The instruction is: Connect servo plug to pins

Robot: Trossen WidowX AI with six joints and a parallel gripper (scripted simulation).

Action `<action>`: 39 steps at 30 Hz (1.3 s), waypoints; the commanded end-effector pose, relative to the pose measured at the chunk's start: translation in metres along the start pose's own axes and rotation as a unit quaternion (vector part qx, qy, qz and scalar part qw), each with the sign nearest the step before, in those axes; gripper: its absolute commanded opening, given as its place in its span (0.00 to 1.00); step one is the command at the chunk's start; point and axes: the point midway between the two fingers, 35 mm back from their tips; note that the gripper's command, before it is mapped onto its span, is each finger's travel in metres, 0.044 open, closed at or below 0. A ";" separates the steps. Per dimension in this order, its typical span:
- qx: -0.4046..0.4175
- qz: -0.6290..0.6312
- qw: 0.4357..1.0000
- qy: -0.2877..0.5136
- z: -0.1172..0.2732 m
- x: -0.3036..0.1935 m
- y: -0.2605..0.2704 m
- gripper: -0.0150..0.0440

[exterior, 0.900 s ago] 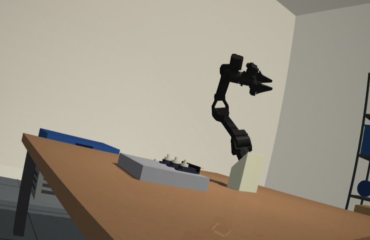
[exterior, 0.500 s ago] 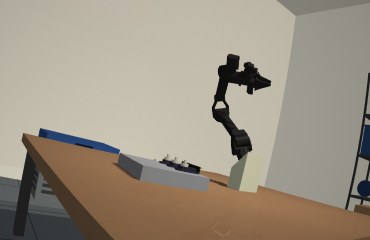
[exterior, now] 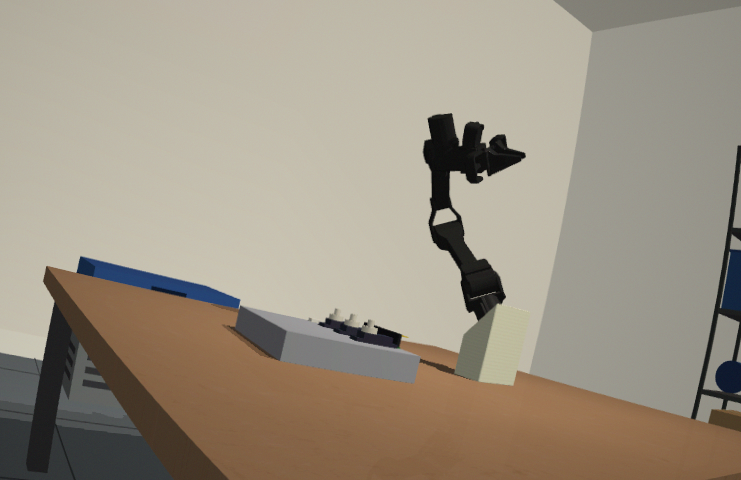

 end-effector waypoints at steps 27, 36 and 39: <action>-0.318 0.027 0.912 -0.256 0.110 0.043 -0.127 0.45; -0.417 0.025 0.849 -0.323 0.161 0.042 -0.153 0.45; -0.449 0.023 0.825 -0.344 0.179 0.040 -0.160 0.45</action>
Point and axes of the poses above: the point midway between the two fingers, 35 mm back from their tips, its own z axis back along the fingers, its own y axis across the jaws, x = y × z, and after that the axes turned 3 degrees about z, right-handed
